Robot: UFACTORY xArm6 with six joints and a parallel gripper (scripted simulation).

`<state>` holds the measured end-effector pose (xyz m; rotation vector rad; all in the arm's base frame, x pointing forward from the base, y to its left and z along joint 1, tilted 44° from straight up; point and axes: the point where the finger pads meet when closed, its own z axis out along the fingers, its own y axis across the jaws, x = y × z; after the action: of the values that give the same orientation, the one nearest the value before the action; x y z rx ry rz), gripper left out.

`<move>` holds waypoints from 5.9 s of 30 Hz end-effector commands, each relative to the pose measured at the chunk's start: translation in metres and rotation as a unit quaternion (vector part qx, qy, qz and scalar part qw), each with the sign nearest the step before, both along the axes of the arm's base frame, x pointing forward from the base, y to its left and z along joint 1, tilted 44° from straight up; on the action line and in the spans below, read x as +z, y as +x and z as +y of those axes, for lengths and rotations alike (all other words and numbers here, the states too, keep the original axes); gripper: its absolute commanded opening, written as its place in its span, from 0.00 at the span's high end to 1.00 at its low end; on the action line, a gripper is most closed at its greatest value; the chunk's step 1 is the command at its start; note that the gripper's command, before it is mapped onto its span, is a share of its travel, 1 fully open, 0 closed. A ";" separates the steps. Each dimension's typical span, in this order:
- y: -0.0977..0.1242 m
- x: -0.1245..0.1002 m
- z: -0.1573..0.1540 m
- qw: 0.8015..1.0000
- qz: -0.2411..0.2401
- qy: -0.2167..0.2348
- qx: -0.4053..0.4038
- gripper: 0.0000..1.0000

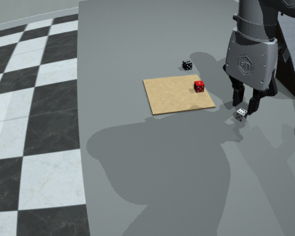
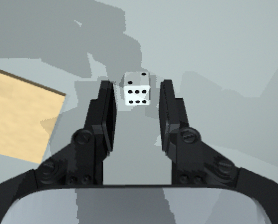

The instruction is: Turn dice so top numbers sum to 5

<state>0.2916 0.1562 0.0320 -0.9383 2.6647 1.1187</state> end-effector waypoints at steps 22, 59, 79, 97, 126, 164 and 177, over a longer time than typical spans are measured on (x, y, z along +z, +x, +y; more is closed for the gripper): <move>-0.001 -0.013 0.012 1.000 -0.001 0.000 -0.001 0.64; -0.002 -0.017 0.016 1.000 -0.001 0.000 -0.001 0.64; -0.002 -0.017 0.016 1.000 -0.001 0.000 -0.001 0.85; -0.002 -0.017 0.016 1.000 -0.001 0.000 -0.001 0.85; 0.011 0.055 -0.052 1.000 -0.001 0.000 -0.001 0.85; 0.012 0.056 -0.047 0.958 0.193 -0.039 -0.209 0.85; 0.013 0.057 -0.045 0.895 0.301 -0.060 -0.324 0.85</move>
<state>0.3030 0.1108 0.0878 0.1628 3.0881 1.2150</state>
